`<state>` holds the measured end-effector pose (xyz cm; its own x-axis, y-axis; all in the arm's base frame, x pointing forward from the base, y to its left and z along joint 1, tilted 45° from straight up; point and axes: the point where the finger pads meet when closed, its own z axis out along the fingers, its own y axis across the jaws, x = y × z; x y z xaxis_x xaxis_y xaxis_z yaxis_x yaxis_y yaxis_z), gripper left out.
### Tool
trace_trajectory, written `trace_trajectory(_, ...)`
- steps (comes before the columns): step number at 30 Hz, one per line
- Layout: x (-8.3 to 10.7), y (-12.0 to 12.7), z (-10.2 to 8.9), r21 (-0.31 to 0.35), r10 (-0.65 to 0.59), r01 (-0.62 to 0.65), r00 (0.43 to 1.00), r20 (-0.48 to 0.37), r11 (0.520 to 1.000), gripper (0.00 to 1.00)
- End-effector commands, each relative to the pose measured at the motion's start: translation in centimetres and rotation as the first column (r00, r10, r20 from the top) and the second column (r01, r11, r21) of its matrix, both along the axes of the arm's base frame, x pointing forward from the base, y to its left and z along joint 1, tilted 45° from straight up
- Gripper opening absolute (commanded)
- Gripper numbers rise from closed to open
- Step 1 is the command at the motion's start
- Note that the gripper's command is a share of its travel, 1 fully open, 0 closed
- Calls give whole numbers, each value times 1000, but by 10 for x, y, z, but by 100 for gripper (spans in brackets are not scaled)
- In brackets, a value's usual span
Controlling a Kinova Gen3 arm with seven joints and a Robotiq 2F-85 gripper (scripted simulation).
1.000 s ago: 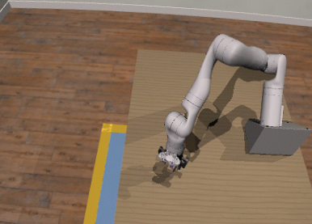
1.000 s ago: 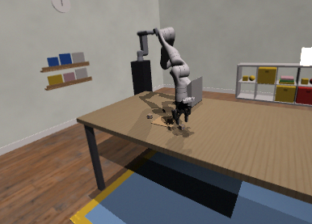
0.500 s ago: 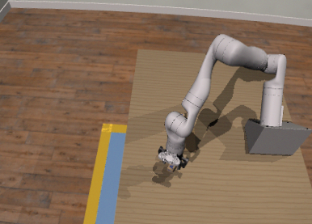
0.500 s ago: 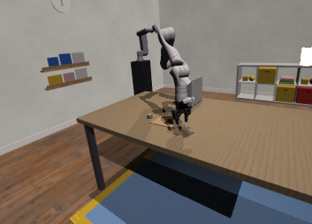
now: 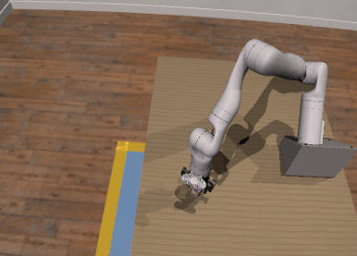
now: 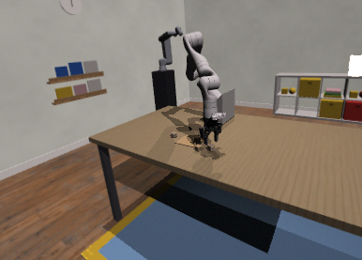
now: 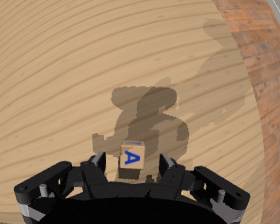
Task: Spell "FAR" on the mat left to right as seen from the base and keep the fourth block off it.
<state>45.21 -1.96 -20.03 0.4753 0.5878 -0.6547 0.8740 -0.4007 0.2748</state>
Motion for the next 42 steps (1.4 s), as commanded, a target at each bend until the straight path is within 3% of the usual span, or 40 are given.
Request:
trace_trajectory(1,3,-2,2,-2,1,-1,1000,4,1000,67)
trace_trajectory(23,1,-27,-23,1,0,0,1000,7,1000,67)
trace_trajectory(42,1,-28,-25,0,2,-2,1000,7,1000,67)
